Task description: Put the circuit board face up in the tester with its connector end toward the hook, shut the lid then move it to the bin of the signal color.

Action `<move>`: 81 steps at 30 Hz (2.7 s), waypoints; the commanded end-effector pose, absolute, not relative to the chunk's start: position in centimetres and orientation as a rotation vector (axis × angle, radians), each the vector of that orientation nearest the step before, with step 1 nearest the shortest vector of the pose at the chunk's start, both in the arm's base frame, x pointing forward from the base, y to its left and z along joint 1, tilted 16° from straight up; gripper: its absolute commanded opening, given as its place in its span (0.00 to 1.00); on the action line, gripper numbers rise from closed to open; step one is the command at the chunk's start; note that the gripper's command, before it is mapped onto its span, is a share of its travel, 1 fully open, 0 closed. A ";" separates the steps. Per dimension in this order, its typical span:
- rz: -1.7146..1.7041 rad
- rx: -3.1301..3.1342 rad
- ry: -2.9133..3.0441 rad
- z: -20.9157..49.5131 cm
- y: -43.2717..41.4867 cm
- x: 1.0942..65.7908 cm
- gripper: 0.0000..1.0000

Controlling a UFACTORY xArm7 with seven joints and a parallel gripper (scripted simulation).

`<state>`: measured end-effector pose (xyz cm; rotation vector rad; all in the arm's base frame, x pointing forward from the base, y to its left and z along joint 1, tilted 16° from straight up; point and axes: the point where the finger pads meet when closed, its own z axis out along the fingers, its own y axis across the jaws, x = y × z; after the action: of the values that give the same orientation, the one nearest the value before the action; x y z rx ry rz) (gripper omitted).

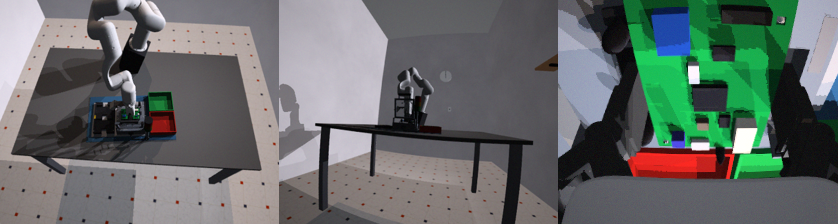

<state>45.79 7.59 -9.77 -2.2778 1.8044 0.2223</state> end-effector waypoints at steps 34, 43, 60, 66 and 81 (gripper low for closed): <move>0.218 -2.276 1.804 -9.7 7.6 46.0 0.79; 0.218 -2.276 1.804 -9.8 7.6 46.0 0.79; 0.218 -2.276 1.804 -10.1 7.7 46.0 1.00; 0.218 -2.276 1.804 -10.1 7.7 46.0 1.00; 0.218 -2.276 1.804 -10.1 7.7 46.0 1.00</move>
<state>45.87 7.72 -10.17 -2.2777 1.8044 0.2222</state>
